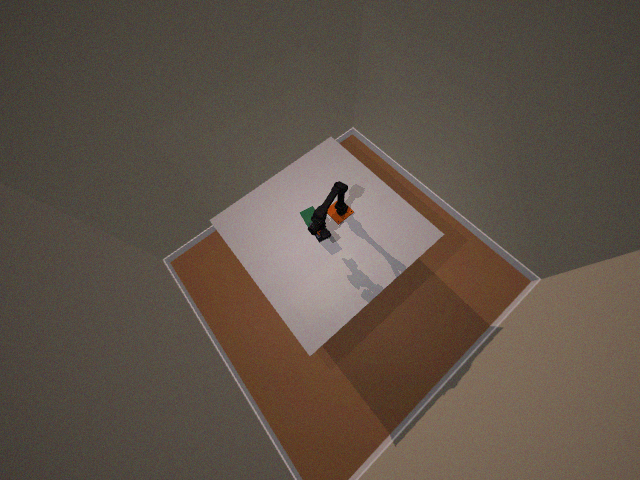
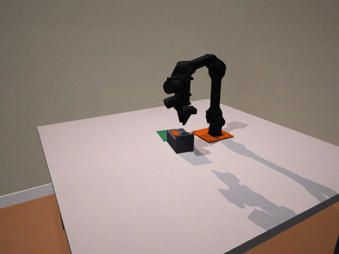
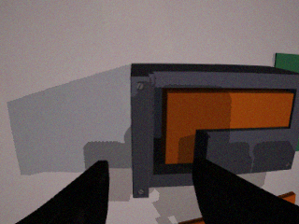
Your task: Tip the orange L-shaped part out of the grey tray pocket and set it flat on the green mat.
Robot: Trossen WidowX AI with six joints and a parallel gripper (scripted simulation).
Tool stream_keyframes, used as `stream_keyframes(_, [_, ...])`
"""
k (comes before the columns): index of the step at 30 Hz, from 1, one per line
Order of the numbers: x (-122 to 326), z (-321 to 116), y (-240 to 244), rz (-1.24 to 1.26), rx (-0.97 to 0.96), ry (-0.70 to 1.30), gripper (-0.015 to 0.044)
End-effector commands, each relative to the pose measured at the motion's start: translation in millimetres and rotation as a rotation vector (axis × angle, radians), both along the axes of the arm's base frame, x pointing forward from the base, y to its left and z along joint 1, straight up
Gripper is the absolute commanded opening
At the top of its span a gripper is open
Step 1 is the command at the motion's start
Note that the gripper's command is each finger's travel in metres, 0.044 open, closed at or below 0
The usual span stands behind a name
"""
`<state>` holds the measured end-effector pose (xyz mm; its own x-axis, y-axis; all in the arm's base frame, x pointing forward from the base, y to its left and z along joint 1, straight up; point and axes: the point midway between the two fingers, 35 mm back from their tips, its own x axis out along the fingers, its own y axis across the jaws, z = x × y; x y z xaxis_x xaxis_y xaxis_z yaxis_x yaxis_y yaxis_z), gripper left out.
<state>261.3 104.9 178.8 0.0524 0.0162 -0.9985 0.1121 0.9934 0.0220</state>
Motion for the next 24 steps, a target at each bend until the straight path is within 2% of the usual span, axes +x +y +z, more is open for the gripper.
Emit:
stream_keyframes(1, [-8.9, -0.8, 0.2, 0.003, -0.005, 0.029, 0.0180])
stream_keyframes(5, [-7.3, -12.7, 0.9, 0.003, -0.005, 0.029, 0.0180])
stream_keyframes(12, [-7.0, -73.1, 1.1, 0.003, -0.005, 0.029, 0.0180])
stream_keyframes(24, [-7.0, -77.5, 1.1, 0.003, -0.005, 0.029, 0.0180])
